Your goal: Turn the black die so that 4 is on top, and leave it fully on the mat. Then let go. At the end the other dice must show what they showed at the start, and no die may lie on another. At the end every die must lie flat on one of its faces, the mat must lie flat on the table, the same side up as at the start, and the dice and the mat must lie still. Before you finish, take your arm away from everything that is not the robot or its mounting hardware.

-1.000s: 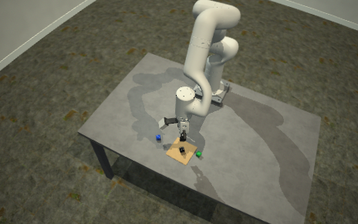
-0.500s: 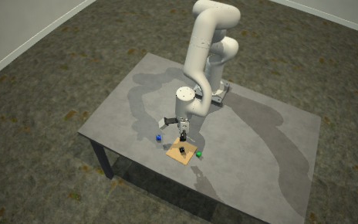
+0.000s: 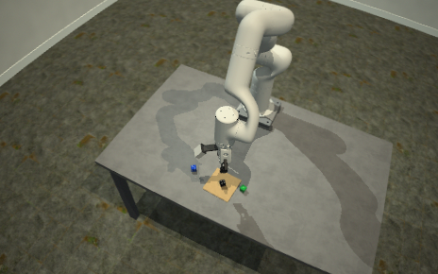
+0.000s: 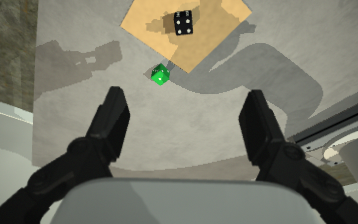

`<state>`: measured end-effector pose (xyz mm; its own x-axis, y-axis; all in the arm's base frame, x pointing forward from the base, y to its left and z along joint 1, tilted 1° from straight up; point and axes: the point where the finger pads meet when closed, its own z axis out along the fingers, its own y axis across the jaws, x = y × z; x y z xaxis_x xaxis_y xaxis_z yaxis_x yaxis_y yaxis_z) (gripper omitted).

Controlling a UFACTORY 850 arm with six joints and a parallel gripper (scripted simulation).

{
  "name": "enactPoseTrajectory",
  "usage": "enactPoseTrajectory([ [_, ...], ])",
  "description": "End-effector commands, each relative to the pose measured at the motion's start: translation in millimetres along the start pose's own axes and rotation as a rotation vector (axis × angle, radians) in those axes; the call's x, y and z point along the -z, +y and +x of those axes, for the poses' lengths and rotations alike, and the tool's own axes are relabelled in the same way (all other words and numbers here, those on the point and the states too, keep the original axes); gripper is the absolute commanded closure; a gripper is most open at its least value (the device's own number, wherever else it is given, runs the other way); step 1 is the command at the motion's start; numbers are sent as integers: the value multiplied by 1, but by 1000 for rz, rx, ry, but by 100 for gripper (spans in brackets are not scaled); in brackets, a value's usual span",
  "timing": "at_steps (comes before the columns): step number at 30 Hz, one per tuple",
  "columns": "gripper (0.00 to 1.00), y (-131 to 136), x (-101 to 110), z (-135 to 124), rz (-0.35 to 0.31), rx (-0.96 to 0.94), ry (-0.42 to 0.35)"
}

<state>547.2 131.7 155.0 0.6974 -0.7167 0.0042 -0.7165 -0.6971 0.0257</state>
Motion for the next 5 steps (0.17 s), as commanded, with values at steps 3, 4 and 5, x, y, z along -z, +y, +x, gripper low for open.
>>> enactPoseTrajectory([
  [3,0,-1,1,0,2,0,1],
  [4,0,-1,1,0,2,0,1],
  [5,0,-1,1,0,2,0,1],
])
